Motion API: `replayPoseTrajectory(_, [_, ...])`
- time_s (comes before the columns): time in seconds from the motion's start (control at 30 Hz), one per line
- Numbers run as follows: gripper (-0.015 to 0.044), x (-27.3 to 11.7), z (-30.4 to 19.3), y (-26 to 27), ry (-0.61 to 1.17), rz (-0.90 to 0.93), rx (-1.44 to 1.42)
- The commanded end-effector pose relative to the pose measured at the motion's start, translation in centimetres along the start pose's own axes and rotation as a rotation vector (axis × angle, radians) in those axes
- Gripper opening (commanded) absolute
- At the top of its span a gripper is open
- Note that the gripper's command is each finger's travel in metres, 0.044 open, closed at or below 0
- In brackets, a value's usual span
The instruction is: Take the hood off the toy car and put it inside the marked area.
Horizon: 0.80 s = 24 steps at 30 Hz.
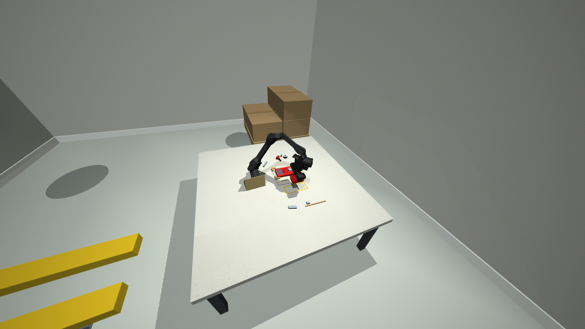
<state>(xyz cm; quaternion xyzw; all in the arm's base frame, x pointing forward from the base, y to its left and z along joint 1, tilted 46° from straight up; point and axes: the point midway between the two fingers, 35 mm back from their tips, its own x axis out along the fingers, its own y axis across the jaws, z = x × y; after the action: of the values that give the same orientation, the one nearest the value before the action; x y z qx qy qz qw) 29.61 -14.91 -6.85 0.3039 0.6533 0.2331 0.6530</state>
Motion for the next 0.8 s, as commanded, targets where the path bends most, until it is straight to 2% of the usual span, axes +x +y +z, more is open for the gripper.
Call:
replayPoseTrajectory(0.0, [0.0000,0.3,-0.1,0.0,0.001,0.003,0.005])
replayPoseTrajectory(0.77, [0.0000,1.6,0.0,0.0,0.000,0.003,0.005])
